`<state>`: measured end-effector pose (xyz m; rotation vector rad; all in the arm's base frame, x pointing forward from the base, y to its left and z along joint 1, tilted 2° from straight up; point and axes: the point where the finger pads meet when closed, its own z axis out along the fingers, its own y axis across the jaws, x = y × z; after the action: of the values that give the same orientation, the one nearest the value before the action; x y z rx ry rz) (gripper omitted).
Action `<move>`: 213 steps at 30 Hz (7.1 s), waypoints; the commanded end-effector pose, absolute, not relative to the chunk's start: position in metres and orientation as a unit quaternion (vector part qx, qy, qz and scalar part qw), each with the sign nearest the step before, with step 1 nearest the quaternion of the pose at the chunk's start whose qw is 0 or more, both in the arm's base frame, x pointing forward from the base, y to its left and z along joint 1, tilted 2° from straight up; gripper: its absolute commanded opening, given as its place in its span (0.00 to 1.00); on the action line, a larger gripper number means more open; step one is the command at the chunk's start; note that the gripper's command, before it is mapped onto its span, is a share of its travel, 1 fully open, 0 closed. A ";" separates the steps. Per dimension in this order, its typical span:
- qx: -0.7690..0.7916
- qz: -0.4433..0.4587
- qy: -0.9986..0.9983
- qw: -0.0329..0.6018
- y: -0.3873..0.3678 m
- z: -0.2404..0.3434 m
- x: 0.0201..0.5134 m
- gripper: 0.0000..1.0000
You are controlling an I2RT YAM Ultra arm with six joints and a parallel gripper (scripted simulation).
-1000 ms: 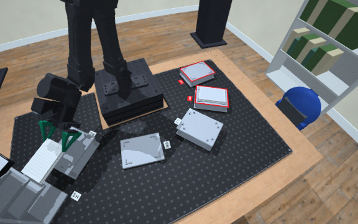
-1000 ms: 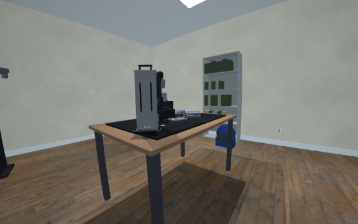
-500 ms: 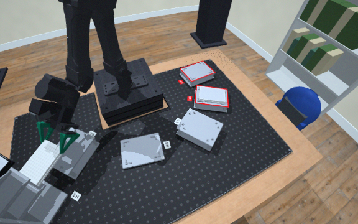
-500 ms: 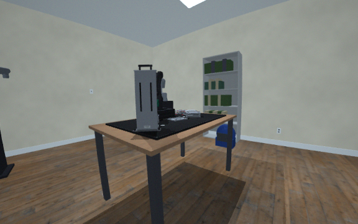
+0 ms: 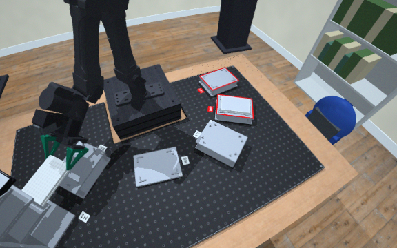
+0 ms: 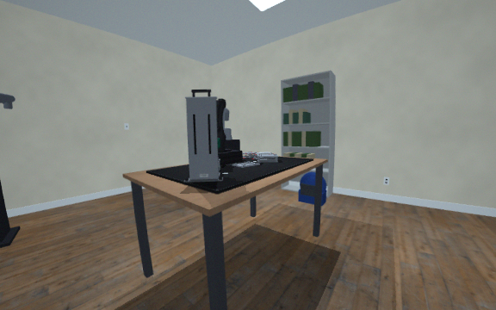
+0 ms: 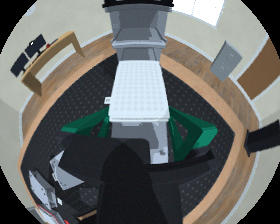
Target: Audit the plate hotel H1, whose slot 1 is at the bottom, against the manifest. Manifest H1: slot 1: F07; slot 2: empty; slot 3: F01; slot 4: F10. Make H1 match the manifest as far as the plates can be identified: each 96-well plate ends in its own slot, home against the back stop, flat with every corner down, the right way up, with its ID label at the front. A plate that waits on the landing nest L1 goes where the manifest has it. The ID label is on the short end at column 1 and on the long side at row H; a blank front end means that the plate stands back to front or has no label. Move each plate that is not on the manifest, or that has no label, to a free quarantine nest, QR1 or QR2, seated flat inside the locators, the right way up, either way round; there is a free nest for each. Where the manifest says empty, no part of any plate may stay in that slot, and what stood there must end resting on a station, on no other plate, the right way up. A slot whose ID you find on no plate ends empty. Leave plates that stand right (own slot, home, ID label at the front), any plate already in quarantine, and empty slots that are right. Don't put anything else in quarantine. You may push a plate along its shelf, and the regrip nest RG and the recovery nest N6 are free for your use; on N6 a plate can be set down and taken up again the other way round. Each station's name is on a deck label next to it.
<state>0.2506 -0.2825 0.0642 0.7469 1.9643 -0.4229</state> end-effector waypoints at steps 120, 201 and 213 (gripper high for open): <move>0.301 -0.181 0.797 0.492 -0.320 0.059 0.292 0.86; 0.301 -0.181 0.797 0.491 -0.295 0.053 0.264 1.00; 0.302 -0.181 0.797 0.491 -0.282 0.053 0.249 1.00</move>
<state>0.2469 -0.2804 0.0426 0.7570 1.9624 -0.4258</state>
